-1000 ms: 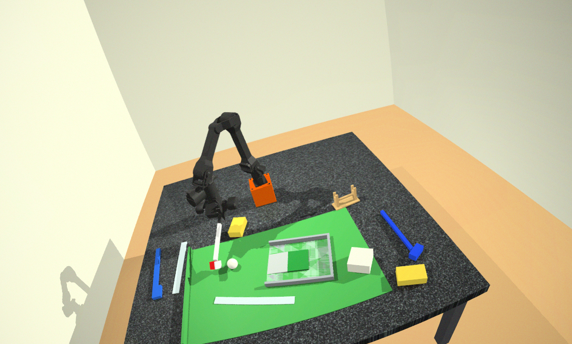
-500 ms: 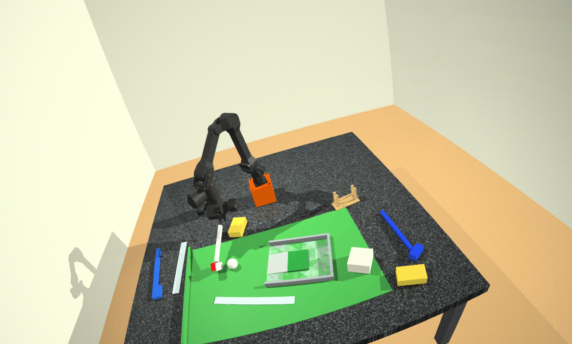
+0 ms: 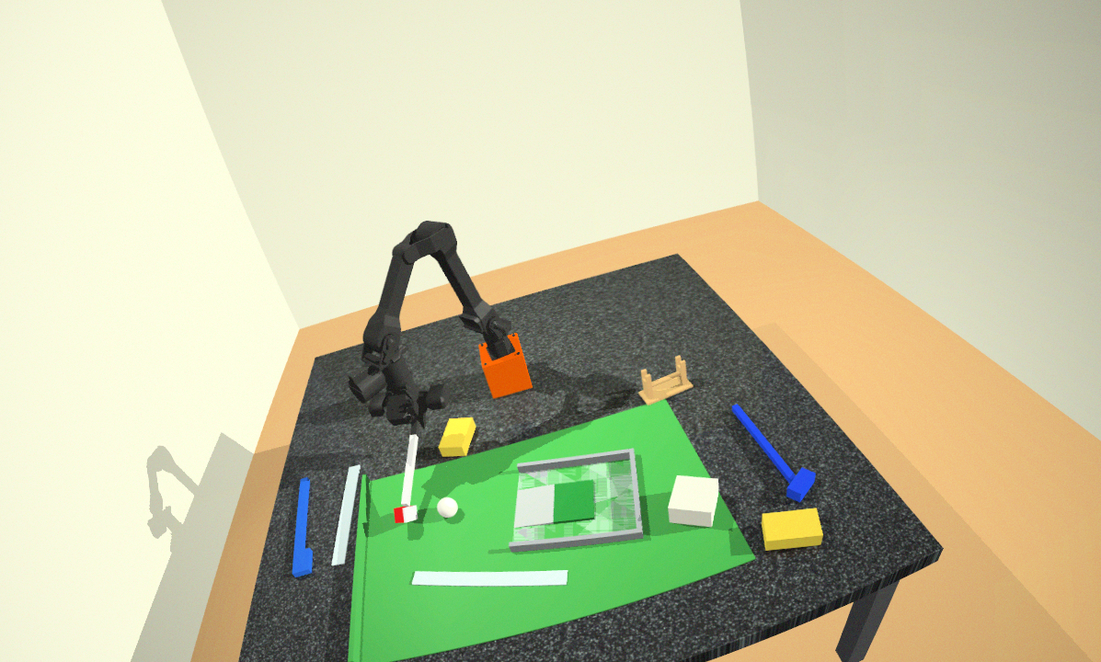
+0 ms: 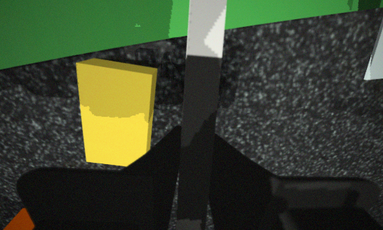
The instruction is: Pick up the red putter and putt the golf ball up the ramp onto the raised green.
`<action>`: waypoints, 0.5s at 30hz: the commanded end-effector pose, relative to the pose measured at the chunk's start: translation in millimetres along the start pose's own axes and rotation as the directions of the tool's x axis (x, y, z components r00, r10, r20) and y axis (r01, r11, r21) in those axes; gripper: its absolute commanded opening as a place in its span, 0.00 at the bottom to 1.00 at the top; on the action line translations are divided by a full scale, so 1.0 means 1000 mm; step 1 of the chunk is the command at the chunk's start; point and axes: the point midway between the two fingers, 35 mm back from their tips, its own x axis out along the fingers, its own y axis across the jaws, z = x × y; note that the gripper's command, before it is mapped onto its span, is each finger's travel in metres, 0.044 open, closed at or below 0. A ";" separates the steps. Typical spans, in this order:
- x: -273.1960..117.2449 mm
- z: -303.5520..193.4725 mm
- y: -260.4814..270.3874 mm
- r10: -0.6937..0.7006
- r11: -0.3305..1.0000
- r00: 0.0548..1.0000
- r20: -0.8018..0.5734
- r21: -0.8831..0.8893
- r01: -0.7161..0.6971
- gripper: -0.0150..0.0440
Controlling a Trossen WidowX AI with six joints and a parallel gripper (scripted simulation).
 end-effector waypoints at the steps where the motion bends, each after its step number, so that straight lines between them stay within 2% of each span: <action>1: -0.001 0.002 -0.004 -0.005 1.000 1.000 0.007 -0.004 0.005 0.25; 7: 0.000 0.003 0.009 0.001 1.000 1.000 0.001 -0.001 -0.001 0.25; 15: -0.001 0.006 0.118 0.008 1.000 1.000 0.006 -0.003 -0.008 0.25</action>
